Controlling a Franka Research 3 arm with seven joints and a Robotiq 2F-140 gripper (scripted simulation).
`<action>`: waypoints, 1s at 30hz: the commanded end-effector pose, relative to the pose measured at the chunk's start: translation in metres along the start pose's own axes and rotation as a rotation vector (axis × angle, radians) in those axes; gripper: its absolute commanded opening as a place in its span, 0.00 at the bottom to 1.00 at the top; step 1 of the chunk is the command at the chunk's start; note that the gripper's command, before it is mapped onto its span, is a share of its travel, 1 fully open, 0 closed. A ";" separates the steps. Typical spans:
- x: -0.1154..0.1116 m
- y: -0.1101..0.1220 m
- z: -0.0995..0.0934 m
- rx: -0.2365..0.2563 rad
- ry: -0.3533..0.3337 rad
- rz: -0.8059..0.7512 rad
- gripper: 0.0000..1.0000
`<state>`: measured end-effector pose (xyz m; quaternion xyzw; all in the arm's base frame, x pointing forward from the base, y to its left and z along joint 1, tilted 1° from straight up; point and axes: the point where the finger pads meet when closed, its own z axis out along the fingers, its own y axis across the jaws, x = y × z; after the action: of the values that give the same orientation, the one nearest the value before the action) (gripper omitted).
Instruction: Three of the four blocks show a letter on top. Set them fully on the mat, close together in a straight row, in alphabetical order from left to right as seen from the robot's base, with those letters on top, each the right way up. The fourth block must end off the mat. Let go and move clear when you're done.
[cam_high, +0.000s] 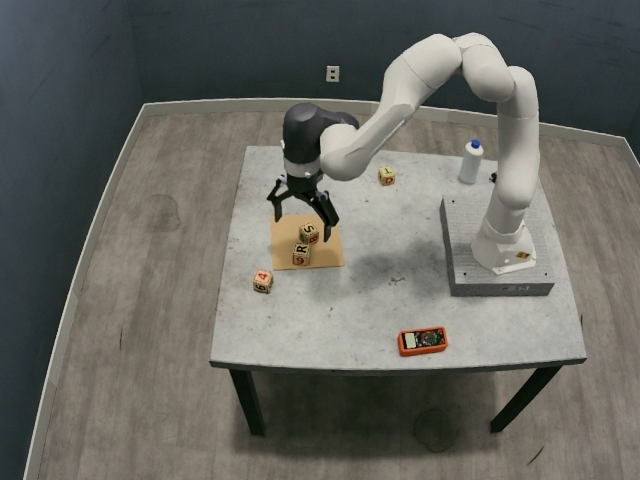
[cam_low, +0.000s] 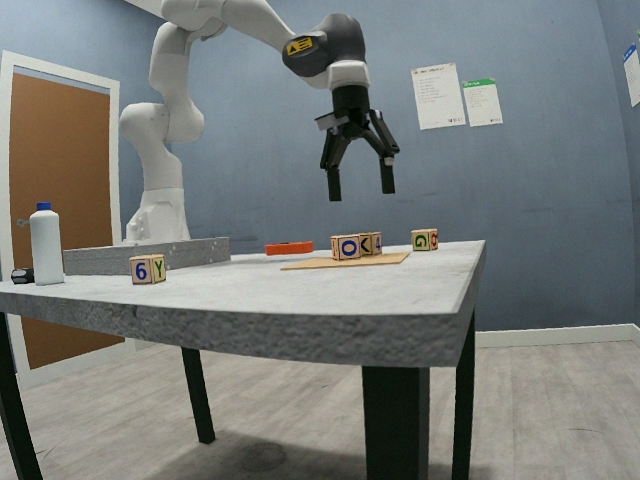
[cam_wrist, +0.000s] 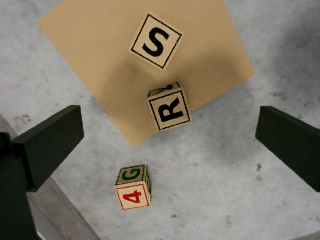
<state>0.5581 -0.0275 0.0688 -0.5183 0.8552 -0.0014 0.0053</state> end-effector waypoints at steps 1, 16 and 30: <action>0.000 0.001 0.000 0.002 0.007 0.112 1.00; 0.008 -0.001 -0.001 0.003 0.008 0.351 1.00; 0.014 -0.002 -0.002 0.004 0.009 0.545 1.00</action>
<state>0.5544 -0.0413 0.0706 -0.3279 0.9447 -0.0007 0.0045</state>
